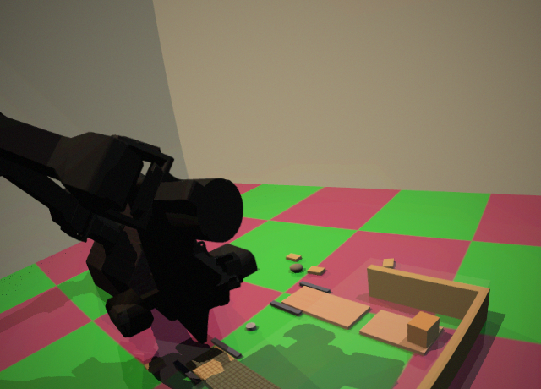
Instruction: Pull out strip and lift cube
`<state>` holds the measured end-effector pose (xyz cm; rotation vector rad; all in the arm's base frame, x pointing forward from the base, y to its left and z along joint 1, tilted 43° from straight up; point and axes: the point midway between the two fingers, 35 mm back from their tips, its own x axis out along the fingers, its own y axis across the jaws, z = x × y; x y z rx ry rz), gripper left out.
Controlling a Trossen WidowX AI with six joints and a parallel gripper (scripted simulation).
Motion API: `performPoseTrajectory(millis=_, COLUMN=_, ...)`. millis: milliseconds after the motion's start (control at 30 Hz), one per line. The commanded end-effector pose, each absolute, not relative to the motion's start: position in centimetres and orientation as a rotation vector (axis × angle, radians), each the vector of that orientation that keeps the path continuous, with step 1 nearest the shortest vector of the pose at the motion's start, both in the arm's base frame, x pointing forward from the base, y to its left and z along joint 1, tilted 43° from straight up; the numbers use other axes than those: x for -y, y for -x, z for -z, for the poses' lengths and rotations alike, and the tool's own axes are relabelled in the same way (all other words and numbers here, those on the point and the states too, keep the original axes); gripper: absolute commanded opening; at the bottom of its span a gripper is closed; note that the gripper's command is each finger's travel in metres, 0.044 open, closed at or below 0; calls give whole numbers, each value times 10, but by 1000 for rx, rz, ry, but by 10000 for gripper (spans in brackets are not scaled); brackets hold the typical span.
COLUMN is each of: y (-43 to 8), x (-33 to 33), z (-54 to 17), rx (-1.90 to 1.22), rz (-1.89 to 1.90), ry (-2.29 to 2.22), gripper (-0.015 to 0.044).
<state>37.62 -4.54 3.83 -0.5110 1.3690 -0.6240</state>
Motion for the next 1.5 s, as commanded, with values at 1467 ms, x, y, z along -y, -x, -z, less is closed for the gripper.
performPoseTrajectory(millis=1467, y=-375, x=74, z=-4, rx=-1387, rz=622, ry=520, gripper=0)
